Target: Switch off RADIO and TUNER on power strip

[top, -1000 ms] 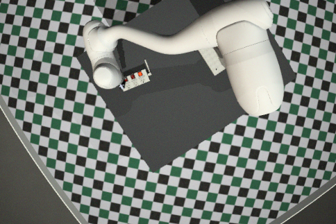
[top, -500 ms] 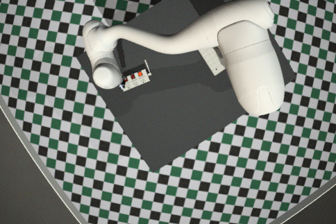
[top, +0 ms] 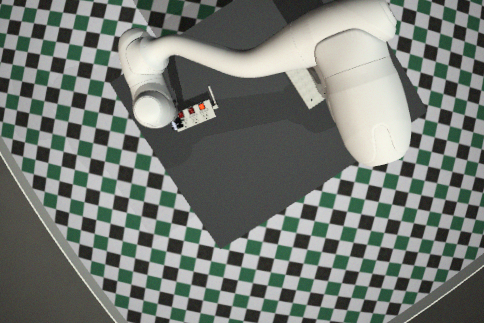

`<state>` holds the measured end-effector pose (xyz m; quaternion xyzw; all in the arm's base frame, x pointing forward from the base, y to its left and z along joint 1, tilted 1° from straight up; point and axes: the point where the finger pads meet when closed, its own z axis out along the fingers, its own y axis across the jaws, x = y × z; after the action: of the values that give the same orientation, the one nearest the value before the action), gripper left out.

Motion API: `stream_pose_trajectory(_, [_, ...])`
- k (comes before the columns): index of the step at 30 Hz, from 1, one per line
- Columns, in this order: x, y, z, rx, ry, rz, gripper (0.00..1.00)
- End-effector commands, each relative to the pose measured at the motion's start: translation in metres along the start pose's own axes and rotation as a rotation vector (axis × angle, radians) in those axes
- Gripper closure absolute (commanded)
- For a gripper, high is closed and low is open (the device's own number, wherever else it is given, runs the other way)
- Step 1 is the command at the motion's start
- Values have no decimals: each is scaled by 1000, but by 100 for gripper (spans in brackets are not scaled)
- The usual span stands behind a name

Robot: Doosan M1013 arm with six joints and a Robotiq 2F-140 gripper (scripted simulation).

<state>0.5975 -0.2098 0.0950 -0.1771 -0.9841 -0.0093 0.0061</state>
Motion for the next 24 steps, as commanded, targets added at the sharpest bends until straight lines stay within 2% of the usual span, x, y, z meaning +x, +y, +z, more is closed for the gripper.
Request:
stream_pose_trajectory(1, [0,0,-9,0,0,0,0])
stream_pose_trajectory(16, [0,0,-69,0,0,0,0])
stream_pose_trajectory(24, [0,0,-80,0,0,0,0])
